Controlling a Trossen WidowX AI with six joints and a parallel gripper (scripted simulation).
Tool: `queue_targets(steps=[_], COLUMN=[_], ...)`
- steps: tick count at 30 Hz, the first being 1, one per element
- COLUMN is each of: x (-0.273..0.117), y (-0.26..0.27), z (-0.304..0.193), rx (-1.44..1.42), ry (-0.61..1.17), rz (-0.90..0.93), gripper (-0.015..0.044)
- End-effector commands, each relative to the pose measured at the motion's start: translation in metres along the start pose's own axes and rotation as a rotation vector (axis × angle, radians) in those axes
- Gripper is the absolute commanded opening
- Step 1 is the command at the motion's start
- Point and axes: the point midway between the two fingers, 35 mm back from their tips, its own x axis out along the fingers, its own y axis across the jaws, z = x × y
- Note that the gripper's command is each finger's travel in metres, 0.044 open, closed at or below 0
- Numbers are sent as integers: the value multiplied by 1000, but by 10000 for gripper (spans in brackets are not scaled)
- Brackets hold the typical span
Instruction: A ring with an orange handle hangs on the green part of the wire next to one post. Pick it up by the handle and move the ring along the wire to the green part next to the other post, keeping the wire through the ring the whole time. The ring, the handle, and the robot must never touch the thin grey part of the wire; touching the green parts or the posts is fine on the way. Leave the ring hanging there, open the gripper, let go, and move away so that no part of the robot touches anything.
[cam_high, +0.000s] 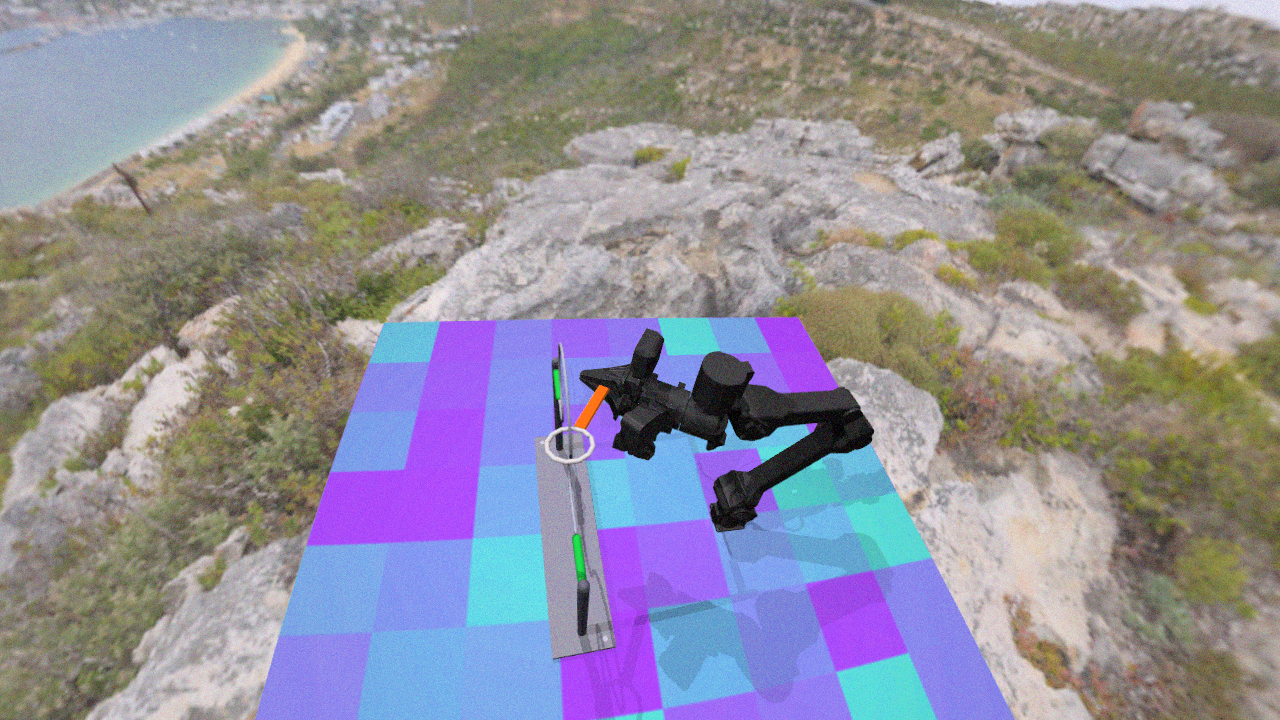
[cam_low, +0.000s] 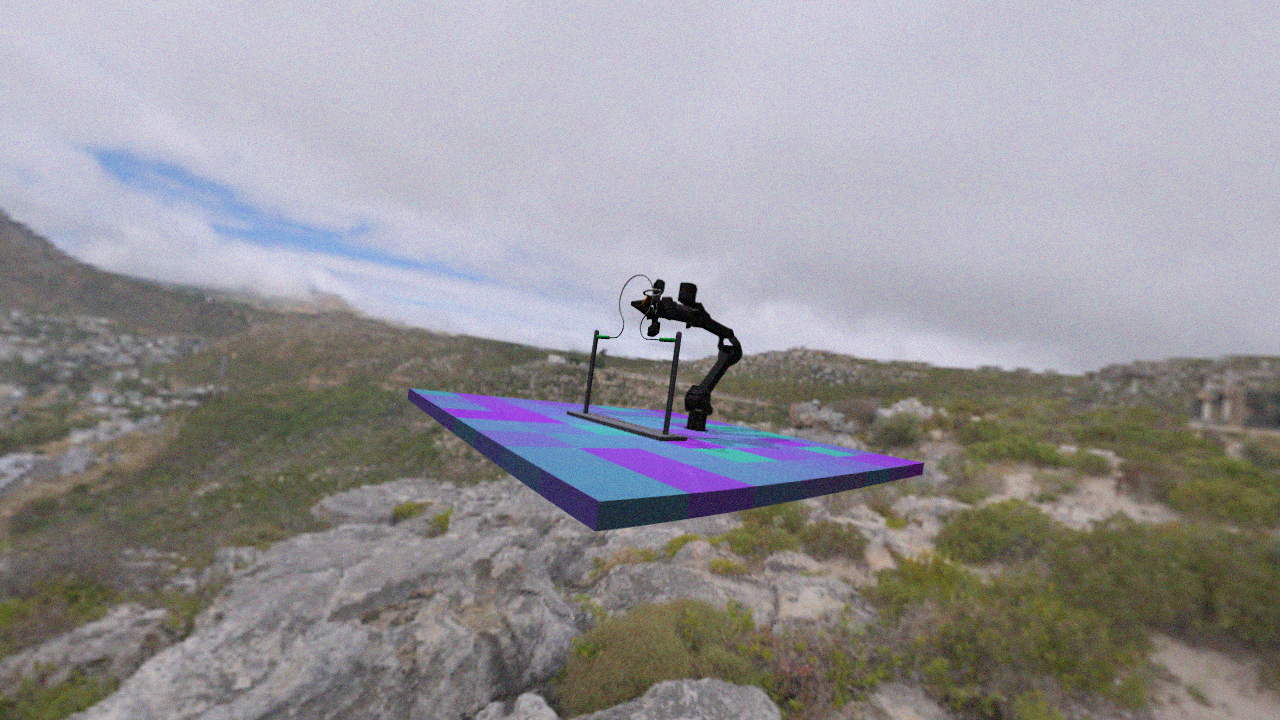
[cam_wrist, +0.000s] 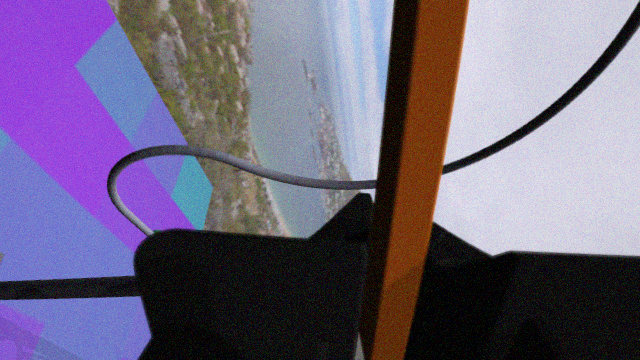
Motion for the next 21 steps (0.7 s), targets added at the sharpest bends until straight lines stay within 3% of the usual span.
queue_targets(steps=[1, 21], x=[-1, 0], y=[-2, -11], z=[0, 1], rx=[-52, -273], ry=[-7, -34], rz=[-31, -158], gripper=[-150, -150])
